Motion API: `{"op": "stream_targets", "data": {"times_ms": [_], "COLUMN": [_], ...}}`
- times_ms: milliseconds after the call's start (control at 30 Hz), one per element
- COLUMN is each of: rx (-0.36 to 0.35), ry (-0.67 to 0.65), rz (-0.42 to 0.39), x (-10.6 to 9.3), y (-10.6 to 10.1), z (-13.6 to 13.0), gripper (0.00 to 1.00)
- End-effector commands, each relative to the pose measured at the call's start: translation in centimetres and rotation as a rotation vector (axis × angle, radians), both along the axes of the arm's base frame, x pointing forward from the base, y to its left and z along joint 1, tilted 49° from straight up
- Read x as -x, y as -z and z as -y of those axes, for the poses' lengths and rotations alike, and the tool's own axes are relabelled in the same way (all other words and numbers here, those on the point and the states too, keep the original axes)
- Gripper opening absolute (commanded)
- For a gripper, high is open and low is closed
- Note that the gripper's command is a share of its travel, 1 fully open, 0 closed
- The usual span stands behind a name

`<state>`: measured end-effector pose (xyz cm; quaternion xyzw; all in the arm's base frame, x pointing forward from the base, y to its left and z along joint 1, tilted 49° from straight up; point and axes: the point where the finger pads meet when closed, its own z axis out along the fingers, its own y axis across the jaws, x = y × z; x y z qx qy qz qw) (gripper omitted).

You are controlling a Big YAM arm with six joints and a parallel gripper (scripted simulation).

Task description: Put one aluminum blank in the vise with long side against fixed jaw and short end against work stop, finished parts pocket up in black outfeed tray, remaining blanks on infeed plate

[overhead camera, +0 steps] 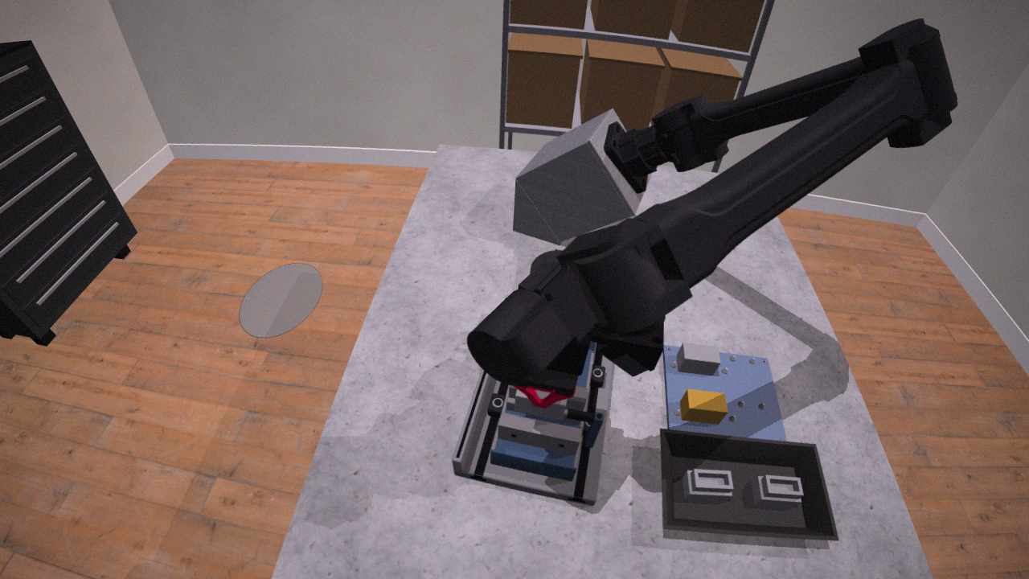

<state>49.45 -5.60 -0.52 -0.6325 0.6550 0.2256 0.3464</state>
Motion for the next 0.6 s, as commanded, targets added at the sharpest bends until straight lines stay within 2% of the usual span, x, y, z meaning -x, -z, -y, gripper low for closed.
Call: {"op": "stream_targets", "data": {"times_ms": [0, 567], "rx": [0.010, 0.005], "ry": [-0.007, -0.008], "rz": [0.033, 0.019], "x": [-1.70, -0.98], "y": [-0.60, 0.01], "z": [-0.25, -1.02], "gripper": [0.00, 0.00]}}
